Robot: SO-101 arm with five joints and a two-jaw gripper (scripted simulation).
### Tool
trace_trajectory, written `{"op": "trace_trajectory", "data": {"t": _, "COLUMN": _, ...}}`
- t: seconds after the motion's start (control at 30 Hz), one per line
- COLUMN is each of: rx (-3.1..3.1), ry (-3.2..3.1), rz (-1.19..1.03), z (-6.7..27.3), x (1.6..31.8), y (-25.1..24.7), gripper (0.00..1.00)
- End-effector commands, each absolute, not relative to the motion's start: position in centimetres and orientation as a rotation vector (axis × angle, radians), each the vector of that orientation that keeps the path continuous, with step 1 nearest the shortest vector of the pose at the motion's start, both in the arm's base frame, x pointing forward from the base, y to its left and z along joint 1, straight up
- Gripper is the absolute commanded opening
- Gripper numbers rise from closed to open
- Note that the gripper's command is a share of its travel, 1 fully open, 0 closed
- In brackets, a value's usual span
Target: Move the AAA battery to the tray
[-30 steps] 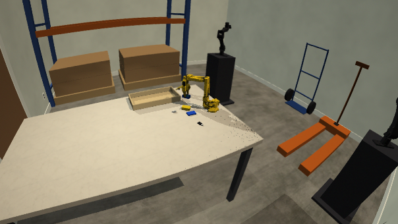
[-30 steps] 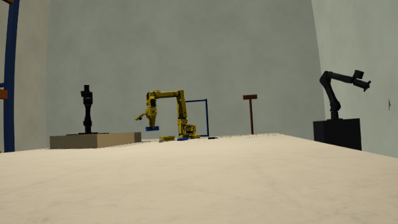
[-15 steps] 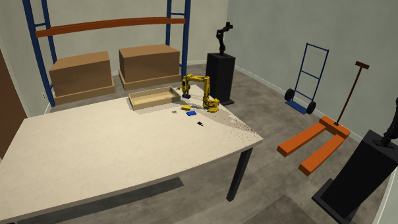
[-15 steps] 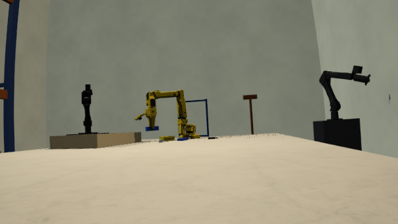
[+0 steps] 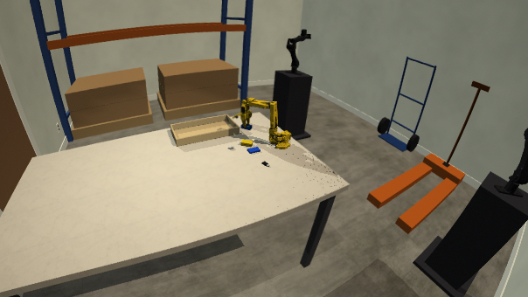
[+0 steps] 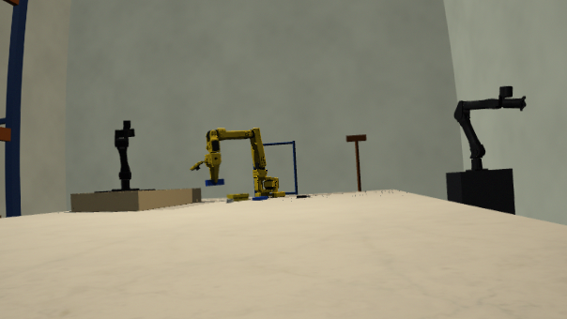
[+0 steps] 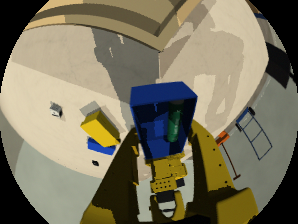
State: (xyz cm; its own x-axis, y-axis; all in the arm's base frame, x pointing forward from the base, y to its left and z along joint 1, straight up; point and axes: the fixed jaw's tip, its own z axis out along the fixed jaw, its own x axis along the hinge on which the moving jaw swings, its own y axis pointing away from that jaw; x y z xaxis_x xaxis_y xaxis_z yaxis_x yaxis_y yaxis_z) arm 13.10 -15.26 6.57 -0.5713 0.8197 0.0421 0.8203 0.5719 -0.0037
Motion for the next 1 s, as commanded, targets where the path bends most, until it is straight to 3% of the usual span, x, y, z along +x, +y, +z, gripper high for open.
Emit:
{"op": "trace_trajectory", "data": {"t": 0.0, "rx": -1.451, "ry": -2.787, "rz": 0.000, "z": 7.30, "x": 13.30, "y": -15.78, "gripper": 0.19}}
{"op": "trace_trajectory", "data": {"t": 0.97, "rx": -1.456, "ry": -2.796, "rz": 0.008, "z": 7.30, "x": 13.42, "y": -15.93, "gripper": 0.19}}
